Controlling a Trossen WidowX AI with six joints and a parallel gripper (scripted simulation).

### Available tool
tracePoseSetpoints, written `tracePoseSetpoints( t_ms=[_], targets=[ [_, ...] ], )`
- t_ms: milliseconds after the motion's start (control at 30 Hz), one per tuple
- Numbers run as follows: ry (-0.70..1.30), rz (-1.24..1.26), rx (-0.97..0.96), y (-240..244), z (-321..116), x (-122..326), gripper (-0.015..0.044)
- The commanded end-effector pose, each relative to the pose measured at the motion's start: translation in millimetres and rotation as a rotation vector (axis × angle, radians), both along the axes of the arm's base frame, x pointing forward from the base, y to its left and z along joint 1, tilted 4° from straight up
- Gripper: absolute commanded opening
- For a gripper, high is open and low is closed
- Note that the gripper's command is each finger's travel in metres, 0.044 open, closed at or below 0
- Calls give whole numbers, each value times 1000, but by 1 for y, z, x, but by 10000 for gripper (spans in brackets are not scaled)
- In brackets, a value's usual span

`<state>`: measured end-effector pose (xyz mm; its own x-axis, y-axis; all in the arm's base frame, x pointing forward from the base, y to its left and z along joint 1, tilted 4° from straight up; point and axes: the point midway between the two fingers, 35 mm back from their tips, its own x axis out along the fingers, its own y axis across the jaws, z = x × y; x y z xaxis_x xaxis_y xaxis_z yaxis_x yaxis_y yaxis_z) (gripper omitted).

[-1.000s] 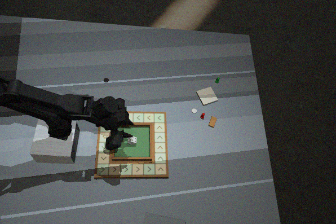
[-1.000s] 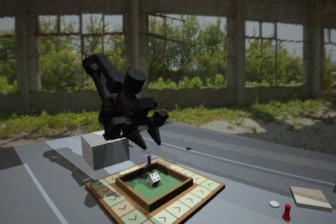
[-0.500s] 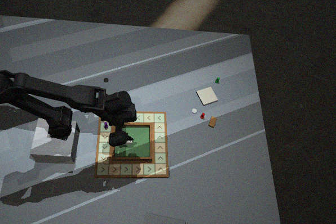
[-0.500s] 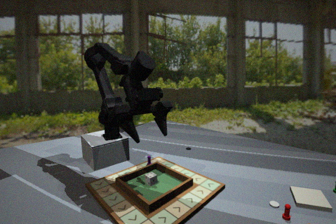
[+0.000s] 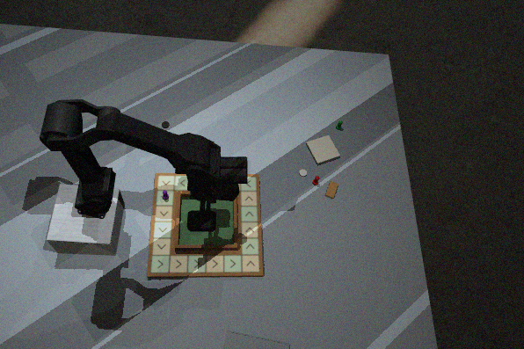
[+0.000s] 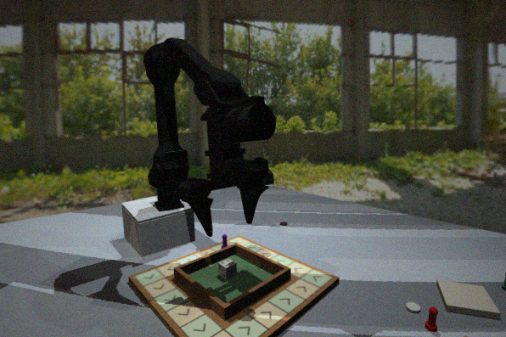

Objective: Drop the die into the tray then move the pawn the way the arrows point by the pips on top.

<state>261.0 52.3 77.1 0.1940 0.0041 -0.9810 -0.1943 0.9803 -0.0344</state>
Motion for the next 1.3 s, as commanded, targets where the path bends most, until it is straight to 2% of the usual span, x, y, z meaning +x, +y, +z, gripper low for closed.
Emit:
tracePoseSetpoints(
  t_ms=[0,200,333,1267],
  targets=[
    [8,17,3,12,-5,-17,361],
    [80,95,-10,45,-35,-91,204],
    [104,126,-25,46,-47,-120,200],
    [104,126,-26,44,-86,-115,200]
  ],
)
